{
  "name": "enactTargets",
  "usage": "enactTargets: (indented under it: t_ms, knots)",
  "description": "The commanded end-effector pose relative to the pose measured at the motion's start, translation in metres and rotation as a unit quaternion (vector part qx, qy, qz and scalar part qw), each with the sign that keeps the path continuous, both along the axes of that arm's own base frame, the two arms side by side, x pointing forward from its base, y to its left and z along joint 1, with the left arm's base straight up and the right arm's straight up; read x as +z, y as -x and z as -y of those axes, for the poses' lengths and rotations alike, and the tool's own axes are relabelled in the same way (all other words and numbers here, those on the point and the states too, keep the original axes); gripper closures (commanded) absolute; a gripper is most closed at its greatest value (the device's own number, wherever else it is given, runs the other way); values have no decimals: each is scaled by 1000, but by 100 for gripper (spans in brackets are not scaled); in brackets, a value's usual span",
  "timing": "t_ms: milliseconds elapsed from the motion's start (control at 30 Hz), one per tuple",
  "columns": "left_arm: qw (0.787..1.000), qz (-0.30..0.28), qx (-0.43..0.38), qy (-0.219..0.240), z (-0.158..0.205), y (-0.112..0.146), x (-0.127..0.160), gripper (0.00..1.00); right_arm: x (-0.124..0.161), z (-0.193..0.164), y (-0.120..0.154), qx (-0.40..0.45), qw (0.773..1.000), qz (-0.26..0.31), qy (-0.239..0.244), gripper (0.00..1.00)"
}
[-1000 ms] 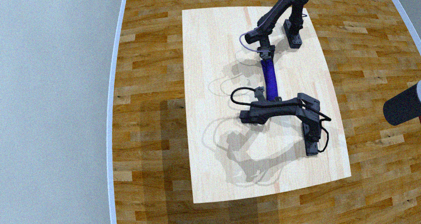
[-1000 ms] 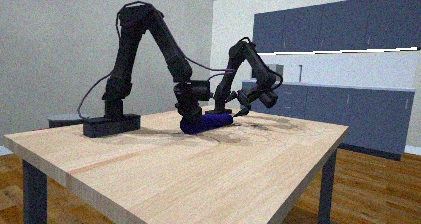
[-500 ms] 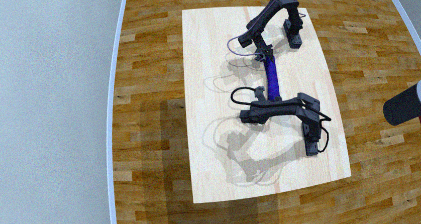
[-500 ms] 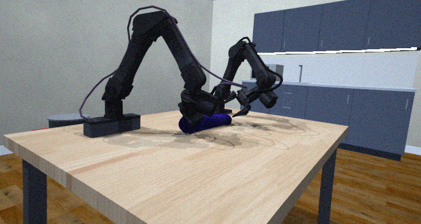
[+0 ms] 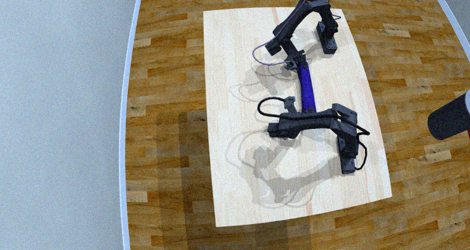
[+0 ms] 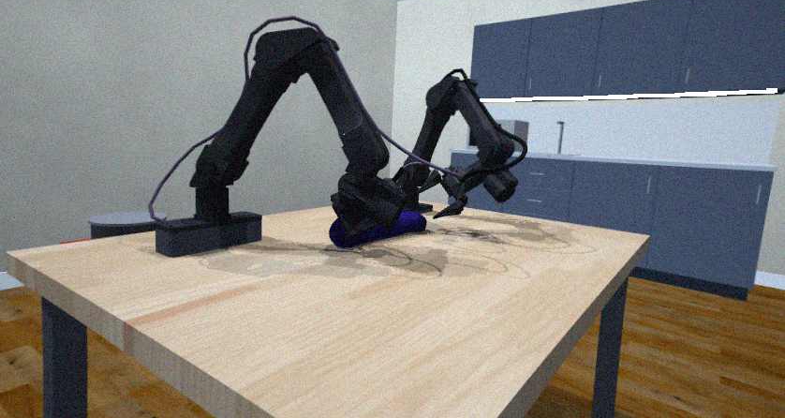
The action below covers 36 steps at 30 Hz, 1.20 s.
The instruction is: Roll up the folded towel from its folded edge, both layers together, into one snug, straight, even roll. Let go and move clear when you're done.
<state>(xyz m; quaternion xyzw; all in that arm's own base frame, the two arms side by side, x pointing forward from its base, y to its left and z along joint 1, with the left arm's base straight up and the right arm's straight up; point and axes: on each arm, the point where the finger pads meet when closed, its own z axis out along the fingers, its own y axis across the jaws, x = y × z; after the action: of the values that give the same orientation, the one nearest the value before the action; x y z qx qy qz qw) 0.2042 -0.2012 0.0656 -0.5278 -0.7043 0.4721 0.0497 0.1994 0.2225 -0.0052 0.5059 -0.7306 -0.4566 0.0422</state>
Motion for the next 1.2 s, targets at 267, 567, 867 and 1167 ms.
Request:
enactTargets:
  t_ms: [267, 567, 867, 1167]
  knots:
    - [1000, 7, -1, 9, 2, -6, 4, 15, 11, -5, -7, -2, 1000, 4, -19, 33]
    - [1000, 7, -1, 9, 2, -6, 4, 15, 16, -5, -7, -2, 1000, 4, -19, 15]
    - [1000, 7, -1, 9, 2, -6, 4, 15, 38, 21, -28, -2, 1000, 4, -19, 15]
    - [1000, 7, -1, 9, 2, -6, 4, 15, 54, 40, -43, -2, 1000, 4, -19, 15]
